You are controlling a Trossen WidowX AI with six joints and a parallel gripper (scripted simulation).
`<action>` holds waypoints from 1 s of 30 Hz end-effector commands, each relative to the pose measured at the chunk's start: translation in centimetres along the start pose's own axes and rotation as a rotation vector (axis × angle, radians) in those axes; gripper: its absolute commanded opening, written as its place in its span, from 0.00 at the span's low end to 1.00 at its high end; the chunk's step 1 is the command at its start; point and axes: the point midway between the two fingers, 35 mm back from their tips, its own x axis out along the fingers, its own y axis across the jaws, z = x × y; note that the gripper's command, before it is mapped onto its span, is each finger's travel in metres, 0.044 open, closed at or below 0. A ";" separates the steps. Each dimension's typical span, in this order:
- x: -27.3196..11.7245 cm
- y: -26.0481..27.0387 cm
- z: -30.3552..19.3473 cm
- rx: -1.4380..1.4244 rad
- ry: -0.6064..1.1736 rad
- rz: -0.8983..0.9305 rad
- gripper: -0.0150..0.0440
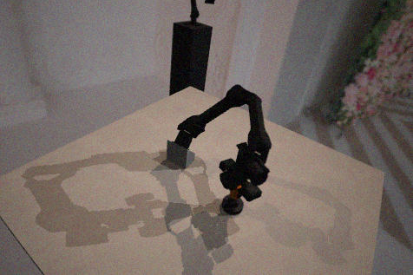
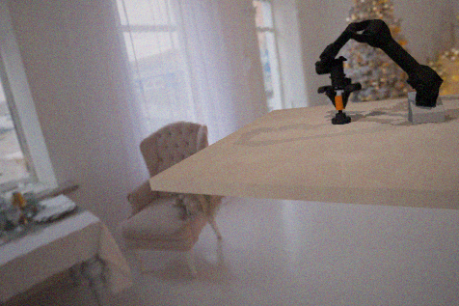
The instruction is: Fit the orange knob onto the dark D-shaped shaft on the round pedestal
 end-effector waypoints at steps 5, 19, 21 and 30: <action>0.1 0.3 -0.2 0.000 -0.002 0.007 0.25; 0.3 0.3 -0.1 0.000 -0.002 0.007 0.25; 0.0 0.2 -0.1 0.000 -0.002 0.007 0.25; -0.3 -0.1 0.0 0.125 -0.002 0.007 0.25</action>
